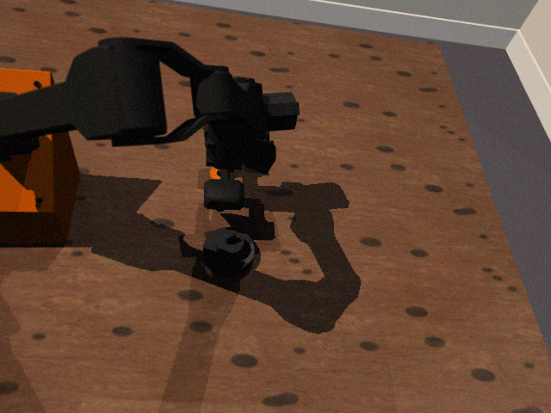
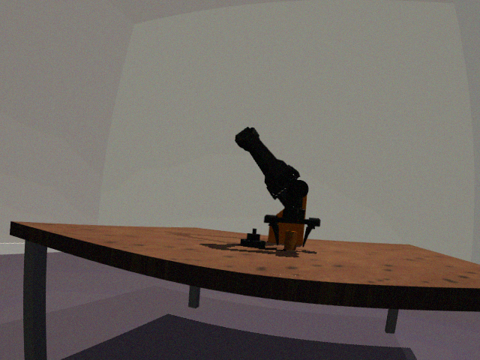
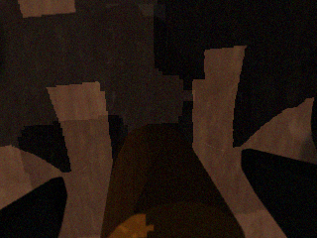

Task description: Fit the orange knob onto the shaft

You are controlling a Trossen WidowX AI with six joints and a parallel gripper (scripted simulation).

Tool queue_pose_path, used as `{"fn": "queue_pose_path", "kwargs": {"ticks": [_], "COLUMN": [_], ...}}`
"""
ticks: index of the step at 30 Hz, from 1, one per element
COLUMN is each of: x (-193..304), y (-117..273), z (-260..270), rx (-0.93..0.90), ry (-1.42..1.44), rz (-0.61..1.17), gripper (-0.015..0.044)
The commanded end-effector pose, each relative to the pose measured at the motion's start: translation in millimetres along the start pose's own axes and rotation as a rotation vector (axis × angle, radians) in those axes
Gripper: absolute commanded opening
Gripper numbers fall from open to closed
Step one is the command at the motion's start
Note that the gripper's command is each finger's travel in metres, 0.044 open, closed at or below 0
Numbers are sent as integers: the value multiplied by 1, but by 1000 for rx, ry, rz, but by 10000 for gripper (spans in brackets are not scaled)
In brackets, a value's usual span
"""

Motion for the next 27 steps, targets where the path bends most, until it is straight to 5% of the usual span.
{"fn": "queue_pose_path", "kwargs": {"ticks": [1,8,13,18,27], "x": [0,0,0,-3,-9], "y": [-1,-1,-1,15,77], "z": [0,0,0,3,9], "rx": [4,4,4,-2,-11], "ry": [8,8,8,8,9], "rz": [-4,-4,-4,-5,-5], "gripper": [335,151,118,0,0]}}
Point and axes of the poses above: the point midway between the two fingers, 35 mm back from their tips, its own y axis back along the fingers, its own z axis across the jaws, x = y × z, the point moved 5 cm from there along y, back along the fingers, and after that the axes turned 5 degrees about -y, right-handed, at the moved point
